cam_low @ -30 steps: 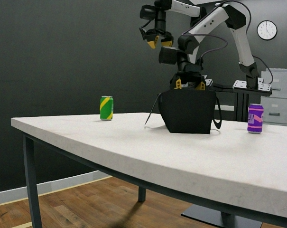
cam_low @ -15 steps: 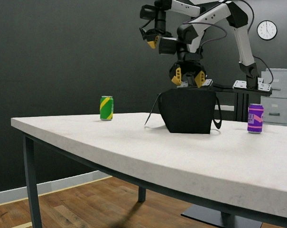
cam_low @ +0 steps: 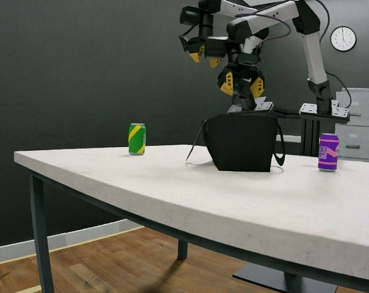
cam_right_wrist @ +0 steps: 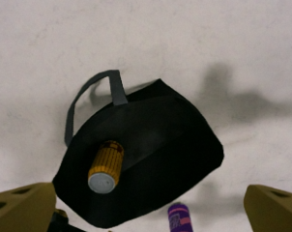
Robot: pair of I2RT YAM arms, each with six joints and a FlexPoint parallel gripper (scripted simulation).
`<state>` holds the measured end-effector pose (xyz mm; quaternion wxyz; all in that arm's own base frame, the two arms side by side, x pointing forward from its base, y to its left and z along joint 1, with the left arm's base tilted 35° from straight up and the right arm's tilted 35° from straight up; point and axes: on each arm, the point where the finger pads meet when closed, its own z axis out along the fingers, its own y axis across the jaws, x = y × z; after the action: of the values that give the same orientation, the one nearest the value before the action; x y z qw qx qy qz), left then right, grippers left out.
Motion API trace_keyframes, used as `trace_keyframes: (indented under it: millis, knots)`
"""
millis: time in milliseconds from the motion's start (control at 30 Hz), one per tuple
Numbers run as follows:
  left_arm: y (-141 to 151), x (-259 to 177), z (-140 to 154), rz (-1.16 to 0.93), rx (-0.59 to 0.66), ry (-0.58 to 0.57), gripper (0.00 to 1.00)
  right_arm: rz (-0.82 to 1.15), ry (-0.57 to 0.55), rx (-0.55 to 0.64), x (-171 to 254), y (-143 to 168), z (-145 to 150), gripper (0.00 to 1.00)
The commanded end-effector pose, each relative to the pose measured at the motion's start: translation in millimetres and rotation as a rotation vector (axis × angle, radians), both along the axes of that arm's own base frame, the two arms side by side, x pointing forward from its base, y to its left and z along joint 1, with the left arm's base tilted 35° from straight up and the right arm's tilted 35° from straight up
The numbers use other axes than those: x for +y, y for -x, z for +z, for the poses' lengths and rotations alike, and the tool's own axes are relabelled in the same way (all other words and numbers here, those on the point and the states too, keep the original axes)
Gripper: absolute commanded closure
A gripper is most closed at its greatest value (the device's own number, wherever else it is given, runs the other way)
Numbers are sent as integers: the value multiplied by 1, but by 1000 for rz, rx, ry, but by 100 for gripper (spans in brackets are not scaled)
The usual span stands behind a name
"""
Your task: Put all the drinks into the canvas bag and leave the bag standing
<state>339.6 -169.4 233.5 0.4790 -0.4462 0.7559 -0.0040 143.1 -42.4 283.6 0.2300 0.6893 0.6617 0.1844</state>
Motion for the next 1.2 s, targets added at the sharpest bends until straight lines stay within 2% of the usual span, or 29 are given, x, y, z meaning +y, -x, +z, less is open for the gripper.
trace_keyframes:
  millis: [0,67,200,267,1133,1167]
  knots:
    - [12,4,18,11,-10,-1,14,0,23,-29,-1,-2,11,0]
    - [8,4,26,10,-42,35,14,0,23,-29,-1,-2,11,0]
    - [5,8,23,24,-39,32,14,0,23,-29,-1,-2,11,0]
    - [9,14,13,27,-17,6,14,0,23,-29,-1,-2,11,0]
    - [7,13,13,27,-19,8,16,6,10,-24,0,-2,4,0]
    - [8,18,7,15,18,3,16,6,10,-24,1,-1,4,0]
